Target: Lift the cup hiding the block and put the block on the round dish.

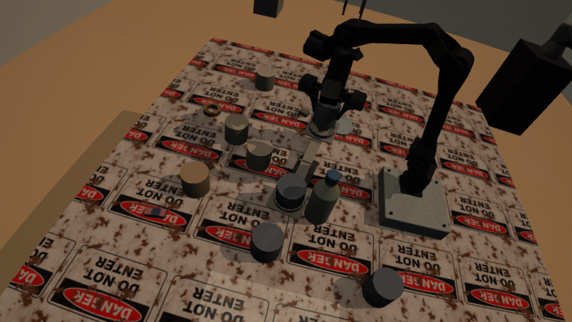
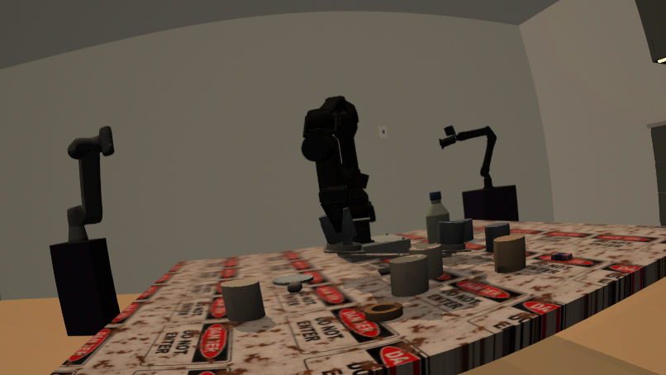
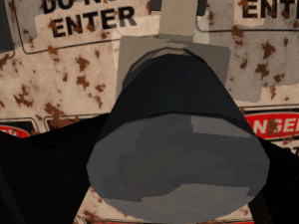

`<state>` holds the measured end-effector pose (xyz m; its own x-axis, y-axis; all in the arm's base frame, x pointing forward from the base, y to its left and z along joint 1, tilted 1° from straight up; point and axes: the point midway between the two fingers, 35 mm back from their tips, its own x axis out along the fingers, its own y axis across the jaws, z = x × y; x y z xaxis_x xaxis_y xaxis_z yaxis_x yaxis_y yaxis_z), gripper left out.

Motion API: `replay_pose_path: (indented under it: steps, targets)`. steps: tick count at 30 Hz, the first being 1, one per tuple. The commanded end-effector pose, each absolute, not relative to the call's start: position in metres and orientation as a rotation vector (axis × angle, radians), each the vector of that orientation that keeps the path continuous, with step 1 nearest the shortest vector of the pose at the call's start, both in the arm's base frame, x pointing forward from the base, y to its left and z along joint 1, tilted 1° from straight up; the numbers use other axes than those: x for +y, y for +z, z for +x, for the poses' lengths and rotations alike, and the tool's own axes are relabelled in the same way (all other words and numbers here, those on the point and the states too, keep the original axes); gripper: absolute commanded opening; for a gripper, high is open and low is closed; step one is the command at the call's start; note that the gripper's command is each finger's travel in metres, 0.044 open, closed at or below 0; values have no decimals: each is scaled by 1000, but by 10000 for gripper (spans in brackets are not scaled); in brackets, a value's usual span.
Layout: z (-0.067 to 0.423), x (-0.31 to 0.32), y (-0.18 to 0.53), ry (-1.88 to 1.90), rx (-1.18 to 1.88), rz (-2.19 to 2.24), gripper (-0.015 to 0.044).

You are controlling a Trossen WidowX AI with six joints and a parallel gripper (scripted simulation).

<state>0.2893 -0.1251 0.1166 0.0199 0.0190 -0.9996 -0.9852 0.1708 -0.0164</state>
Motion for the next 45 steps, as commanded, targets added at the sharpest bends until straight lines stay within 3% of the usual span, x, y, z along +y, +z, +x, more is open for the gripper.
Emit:
replay_pose_path:
  steps: [1, 45]
  targets:
    - [292, -131, 127, 1052, 1256, -1100, 0]
    - [283, -127, 173, 1058, 1258, -1087, 0]
